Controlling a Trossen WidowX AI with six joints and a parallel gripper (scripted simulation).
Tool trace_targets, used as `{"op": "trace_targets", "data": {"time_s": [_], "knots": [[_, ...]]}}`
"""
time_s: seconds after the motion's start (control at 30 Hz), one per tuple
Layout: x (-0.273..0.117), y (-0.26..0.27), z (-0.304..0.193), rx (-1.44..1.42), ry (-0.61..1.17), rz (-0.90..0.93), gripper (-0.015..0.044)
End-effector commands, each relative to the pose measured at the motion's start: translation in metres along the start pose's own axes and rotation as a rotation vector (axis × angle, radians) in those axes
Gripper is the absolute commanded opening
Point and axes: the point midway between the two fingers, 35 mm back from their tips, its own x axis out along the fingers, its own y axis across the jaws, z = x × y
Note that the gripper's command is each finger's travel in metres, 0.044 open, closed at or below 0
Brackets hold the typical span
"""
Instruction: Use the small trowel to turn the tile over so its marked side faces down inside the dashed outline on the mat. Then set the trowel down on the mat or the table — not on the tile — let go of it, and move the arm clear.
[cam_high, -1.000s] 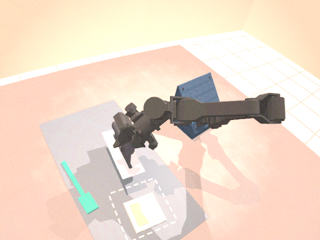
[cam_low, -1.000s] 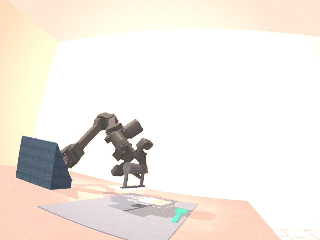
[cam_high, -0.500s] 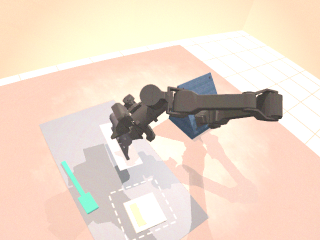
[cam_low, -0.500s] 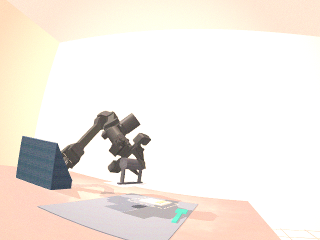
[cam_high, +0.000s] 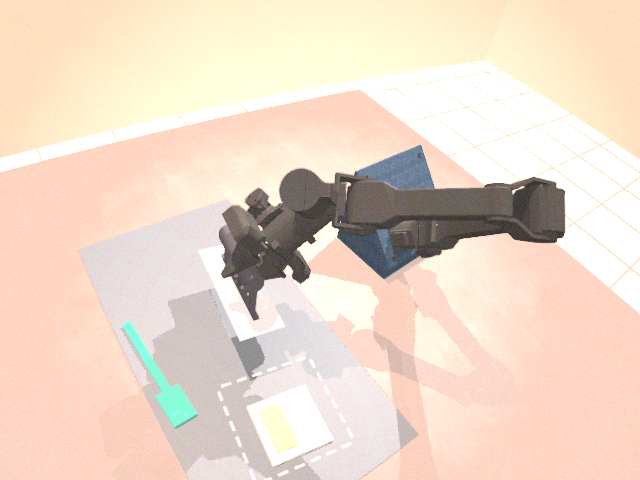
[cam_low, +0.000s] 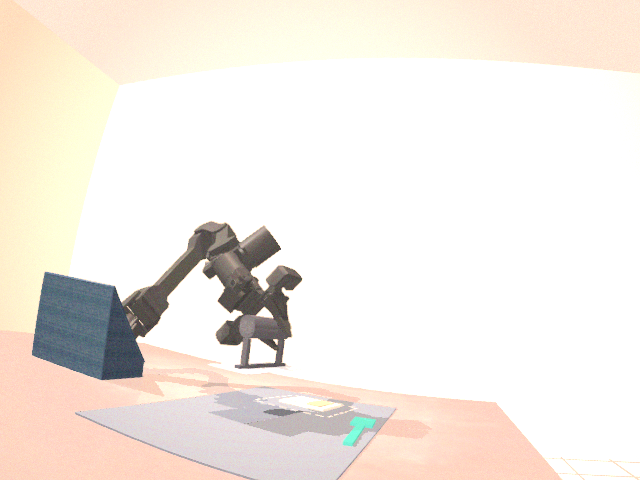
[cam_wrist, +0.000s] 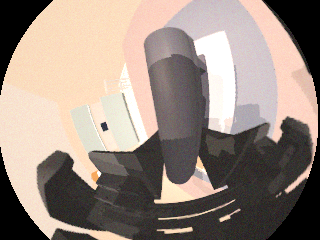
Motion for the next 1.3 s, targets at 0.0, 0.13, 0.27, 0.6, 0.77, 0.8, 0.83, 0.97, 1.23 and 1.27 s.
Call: {"op": "trace_targets", "data": {"time_s": [0.0,0.13,0.27,0.6,0.77,0.8,0.83,0.97,1.23,1.27], "knots": [[-0.001,0.004,0.0,-0.007,0.0,0.011,0.0],[-0.001,0.004,0.0,-0.007,0.0,0.011,0.0],[-0.001,0.004,0.0,-0.007,0.0,0.011,0.0],[0.0,0.0,0.0,0.0,0.0,-0.001,0.0],[0.001,-0.001,0.0,0.002,-0.002,-0.005,0.0],[0.002,0.0,0.002,0.009,-0.008,-0.005,0.0],[0.004,0.0,0.004,0.021,-0.02,-0.006,0.0],[0.012,0.004,0.018,0.076,-0.075,-0.01,0.0],[0.028,0.009,0.047,0.181,-0.186,-0.014,0.0],[0.03,0.01,0.051,0.194,-0.2,-0.014,0.0]]}}
